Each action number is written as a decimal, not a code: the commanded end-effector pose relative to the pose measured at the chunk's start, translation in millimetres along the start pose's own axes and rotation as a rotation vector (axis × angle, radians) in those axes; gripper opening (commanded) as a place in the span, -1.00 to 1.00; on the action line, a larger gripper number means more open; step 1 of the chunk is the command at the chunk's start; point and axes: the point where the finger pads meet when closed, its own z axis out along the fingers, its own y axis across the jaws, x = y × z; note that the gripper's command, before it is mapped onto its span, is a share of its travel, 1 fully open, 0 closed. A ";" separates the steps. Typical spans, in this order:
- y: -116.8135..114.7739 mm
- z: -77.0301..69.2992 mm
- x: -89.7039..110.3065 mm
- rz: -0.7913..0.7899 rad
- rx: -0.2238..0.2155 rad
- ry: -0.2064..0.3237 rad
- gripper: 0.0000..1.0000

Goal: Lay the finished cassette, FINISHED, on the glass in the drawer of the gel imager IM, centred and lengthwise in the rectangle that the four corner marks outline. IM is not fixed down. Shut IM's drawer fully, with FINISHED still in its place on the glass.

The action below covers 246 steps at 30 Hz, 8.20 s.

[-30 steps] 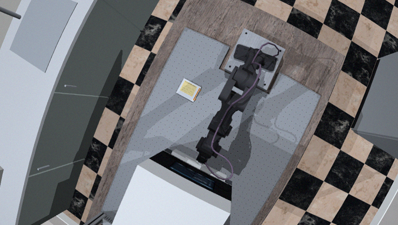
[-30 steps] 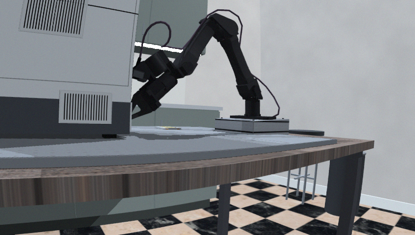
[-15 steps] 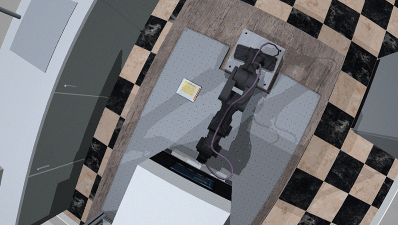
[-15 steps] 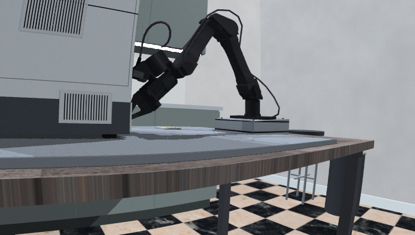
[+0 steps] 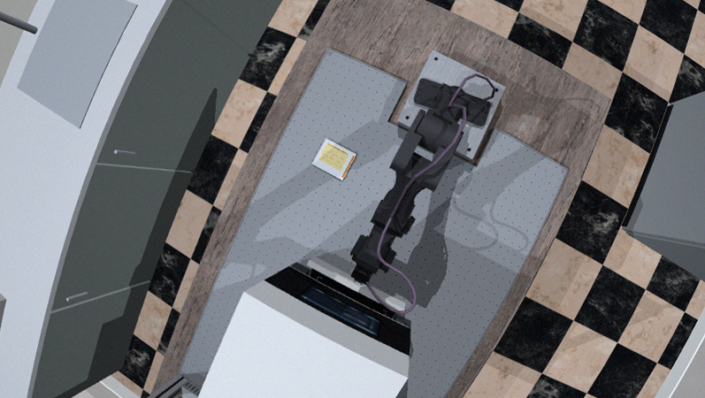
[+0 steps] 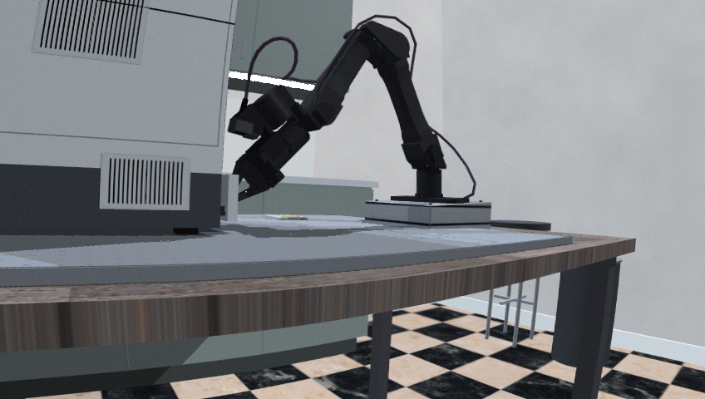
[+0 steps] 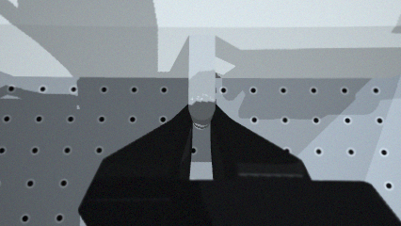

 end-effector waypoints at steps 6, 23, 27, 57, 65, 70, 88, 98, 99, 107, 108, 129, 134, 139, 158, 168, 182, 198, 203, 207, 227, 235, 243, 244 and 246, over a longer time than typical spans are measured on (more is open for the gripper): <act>2.4 -11.4 -25.8 -0.007 -0.004 0.014 -1.00; 1.6 -24.8 10.3 -0.005 -0.005 0.181 -1.00; 1.1 -28.4 14.3 -0.005 -0.005 0.182 -1.00; -0.8 -41.6 19.2 -0.001 -0.003 0.163 -1.00; -0.8 -41.6 19.2 -0.001 -0.004 0.163 -1.00; -0.8 -41.6 19.2 -0.001 -0.004 0.163 -1.00; -1.3 -38.0 26.6 -0.005 0.000 0.305 -1.00; -1.7 -54.2 41.4 0.000 0.000 0.312 -1.00; -1.8 -55.1 42.4 0.000 0.000 0.312 -1.00; -2.8 -62.4 50.4 0.002 0.000 0.312 -1.00; -2.9 -63.3 51.3 0.003 0.000 0.312 -1.00; -1.1 -74.5 52.7 0.000 -0.004 0.288 -1.00; -1.1 -74.5 52.7 0.000 -0.004 0.288 -1.00; -1.1 -74.5 52.7 0.000 -0.004 0.288 -1.00; -1.1 -74.5 52.7 0.000 -0.004 0.288 -1.00; -1.5 -71.8 61.4 -0.005 0.001 0.435 -1.00; -2.4 -91.5 80.9 0.000 0.001 0.442 -1.00; -2.9 -105.1 95.7 0.003 0.000 0.443 -1.00; -2.7 -108.8 99.6 0.003 -0.001 0.443 -1.00; -1.8 -107.9 90.4 0.000 -0.002 0.423 -1.00; -1.8 -107.7 88.7 0.000 -0.002 0.420 -1.00; -1.8 -107.7 88.7 0.000 -0.002 0.420 -1.00; -2.1 -102.8 90.4 -0.002 0.000 0.464 -1.00; -2.1 -102.9 93.2 -0.004 0.002 0.504 -1.00; -2.3 -106.9 90.9 -0.004 0.002 0.499 -1.00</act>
